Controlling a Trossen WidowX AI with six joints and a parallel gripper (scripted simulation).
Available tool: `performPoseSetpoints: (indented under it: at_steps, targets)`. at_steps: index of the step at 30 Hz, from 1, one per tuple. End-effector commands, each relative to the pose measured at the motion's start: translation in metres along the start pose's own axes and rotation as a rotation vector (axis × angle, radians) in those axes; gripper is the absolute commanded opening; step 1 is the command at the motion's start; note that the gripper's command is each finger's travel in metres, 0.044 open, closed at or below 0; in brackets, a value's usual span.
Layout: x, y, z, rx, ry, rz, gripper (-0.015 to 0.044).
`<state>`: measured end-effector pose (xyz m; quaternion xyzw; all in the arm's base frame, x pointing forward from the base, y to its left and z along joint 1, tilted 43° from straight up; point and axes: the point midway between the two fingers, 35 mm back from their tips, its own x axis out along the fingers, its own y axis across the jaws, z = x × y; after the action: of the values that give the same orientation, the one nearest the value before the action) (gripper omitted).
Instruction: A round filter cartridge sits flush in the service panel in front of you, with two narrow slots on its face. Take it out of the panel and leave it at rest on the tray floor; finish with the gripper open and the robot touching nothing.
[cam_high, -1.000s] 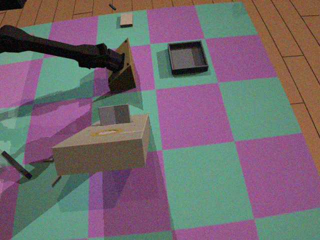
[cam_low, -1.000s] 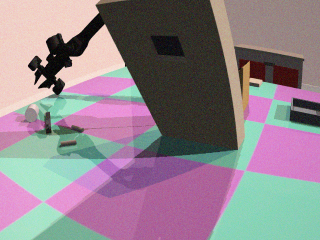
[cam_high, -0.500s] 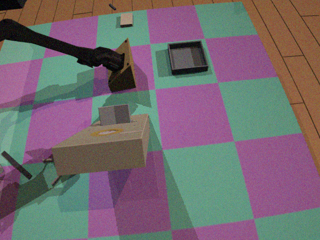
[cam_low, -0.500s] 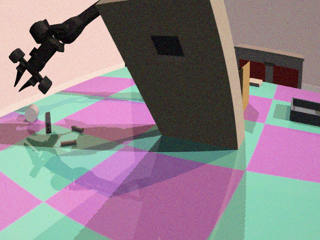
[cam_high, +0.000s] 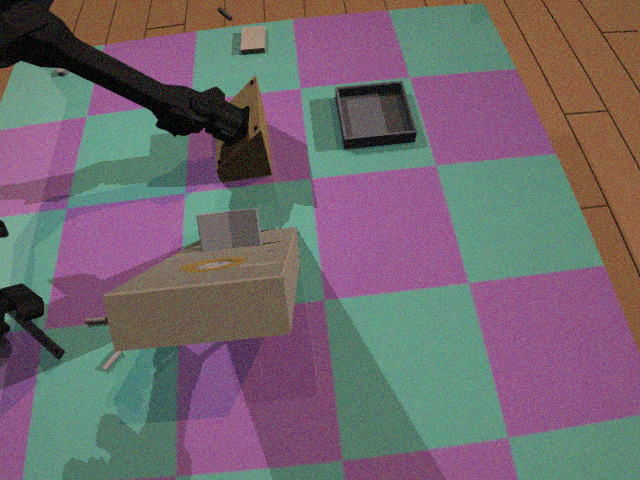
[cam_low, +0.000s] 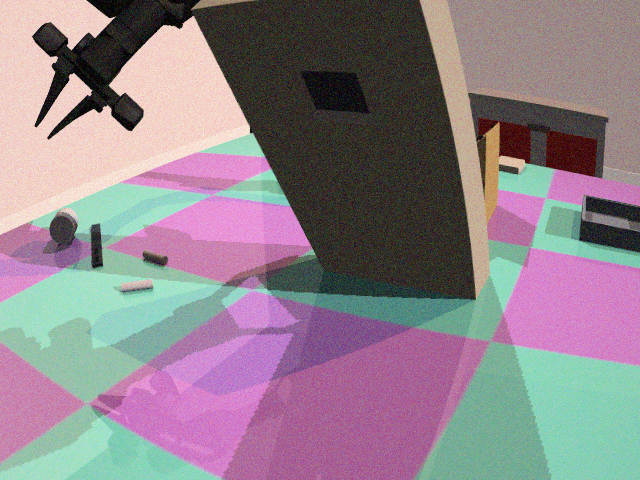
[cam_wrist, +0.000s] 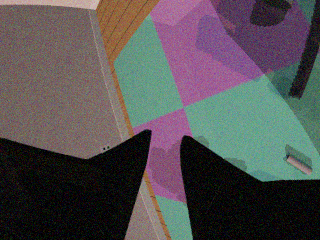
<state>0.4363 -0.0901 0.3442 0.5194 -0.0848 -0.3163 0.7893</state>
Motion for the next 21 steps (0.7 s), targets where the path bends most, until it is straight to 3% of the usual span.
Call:
performPoseSetpoints:
  at_steps: [1,8,16,21]
  targets:
    - [-0.048,-0.005,-0.055,-0.041,0.105,0.002,0.0102]
    - [-0.128,-0.026,-0.124,-0.147,0.261,0.021,0.0102]
    - [-0.218,-0.053,-0.170,-0.264,0.419,0.096,0.0102]
    - [-0.247,-0.100,-0.195,-0.480,0.441,0.088,0.0102]
